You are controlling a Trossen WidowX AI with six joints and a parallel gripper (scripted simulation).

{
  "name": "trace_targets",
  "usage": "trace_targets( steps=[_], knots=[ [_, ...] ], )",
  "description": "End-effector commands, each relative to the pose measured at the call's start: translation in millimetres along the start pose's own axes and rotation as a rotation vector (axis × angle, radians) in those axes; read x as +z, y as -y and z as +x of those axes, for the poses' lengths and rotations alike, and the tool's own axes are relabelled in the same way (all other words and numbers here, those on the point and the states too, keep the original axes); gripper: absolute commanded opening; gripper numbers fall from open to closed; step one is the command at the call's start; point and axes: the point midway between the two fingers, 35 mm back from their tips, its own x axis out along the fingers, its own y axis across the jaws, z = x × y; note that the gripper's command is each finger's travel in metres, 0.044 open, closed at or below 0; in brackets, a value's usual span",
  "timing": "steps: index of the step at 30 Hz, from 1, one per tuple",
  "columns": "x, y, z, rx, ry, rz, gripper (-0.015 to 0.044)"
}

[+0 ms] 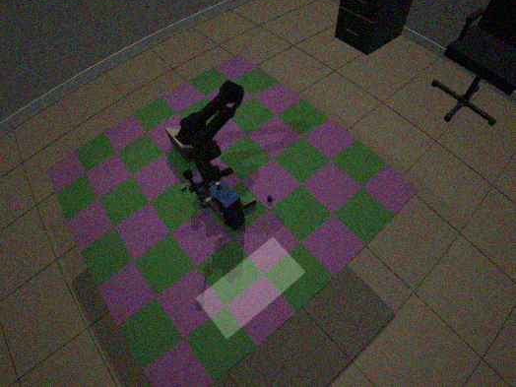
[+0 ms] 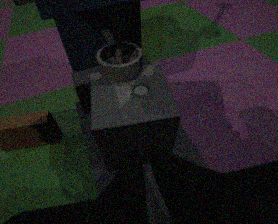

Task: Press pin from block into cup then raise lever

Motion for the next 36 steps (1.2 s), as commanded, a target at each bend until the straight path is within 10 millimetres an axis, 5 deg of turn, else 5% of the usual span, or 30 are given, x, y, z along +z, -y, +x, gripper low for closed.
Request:
trace_targets(
  steps=[1, 18, 25, 36],
  knots=[
    [3, 0, 6, 0.0, 0.016, 0.003, 0.003],
    [14, 1, 25, 0.001, 0.078, 0.003, 0.003],
    [10, 5, 15, -0.018, 0.068, 0.013, 0.003],
    [32, 10, -59, -0.003, 0.081, 0.0, 0.003]
  ],
)
